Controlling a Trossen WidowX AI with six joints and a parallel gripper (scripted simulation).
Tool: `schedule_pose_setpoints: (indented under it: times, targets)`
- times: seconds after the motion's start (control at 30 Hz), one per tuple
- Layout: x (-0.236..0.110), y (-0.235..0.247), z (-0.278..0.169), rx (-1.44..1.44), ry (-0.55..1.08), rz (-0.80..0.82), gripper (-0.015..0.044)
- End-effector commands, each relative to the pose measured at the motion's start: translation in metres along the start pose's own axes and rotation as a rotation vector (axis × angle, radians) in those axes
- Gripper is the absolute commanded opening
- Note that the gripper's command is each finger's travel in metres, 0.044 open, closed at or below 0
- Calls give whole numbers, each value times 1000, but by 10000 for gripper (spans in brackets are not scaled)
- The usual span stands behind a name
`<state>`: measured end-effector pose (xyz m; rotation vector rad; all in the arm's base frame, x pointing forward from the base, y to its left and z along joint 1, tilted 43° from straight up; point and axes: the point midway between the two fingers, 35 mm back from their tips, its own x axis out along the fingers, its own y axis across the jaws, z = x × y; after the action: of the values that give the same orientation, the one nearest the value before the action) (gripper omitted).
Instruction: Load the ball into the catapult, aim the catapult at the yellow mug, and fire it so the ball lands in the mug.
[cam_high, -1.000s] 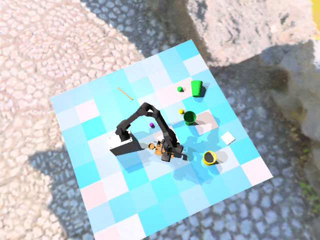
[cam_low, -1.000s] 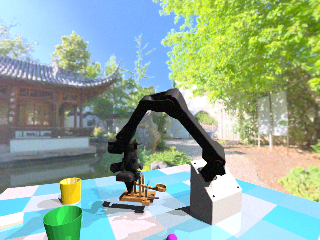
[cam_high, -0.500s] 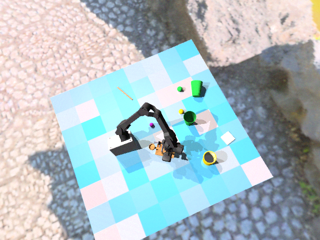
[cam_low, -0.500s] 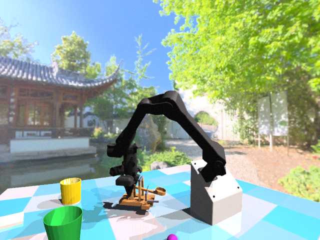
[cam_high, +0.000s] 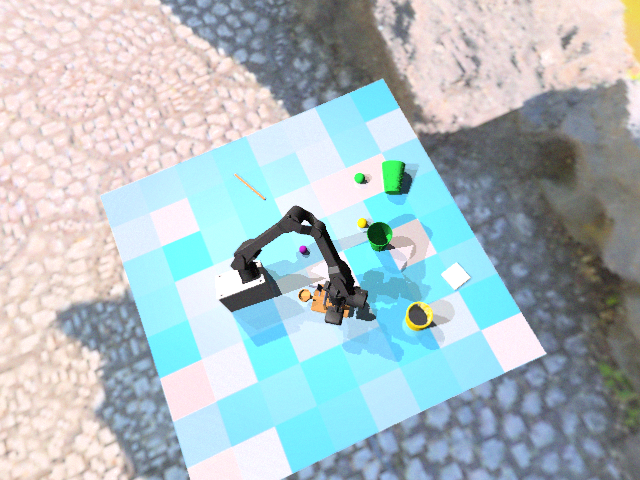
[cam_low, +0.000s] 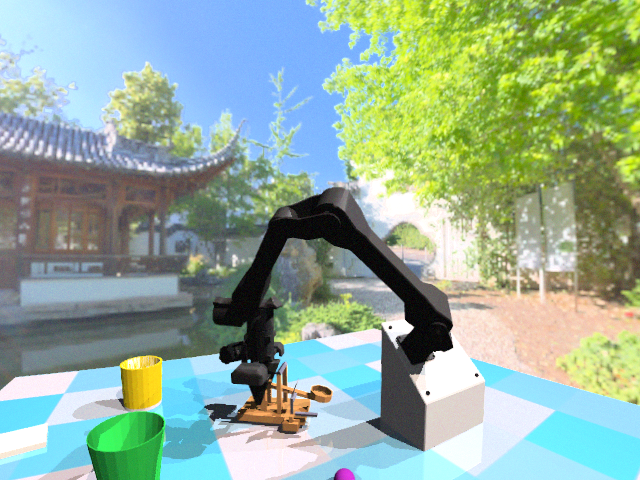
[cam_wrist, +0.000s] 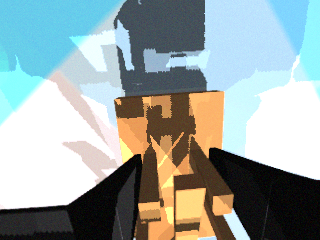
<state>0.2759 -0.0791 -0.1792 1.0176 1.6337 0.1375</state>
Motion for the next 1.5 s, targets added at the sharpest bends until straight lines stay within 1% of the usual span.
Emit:
schedule_pose_setpoints:
  times: [0.0,0.07,0.1,0.27,0.73,0.8,0.83,0.97,1.03,1.1,1.13,1.37,1.47]
  targets:
    - [6,1,0,5,-2,4,0]
    - [9,1,-1,5,-2,5,0]
    - [5,0,0,0,0,0,0]
    - [5,0,0,0,0,0,0]
    - [5,0,0,0,0,0,368]
    - [-5,0,1,0,-1,-1,420]
    - [-18,0,3,1,-2,-2,440]
    - [-85,-1,2,4,-3,-4,440]
    - [-96,-1,0,4,-3,-3,440]
    - [-96,-1,0,4,-3,-3,440]
    - [-85,-2,5,7,-24,0,440]
    - [-89,-2,-2,5,-3,0,440]
    - [-54,-1,-2,4,-3,1,440]
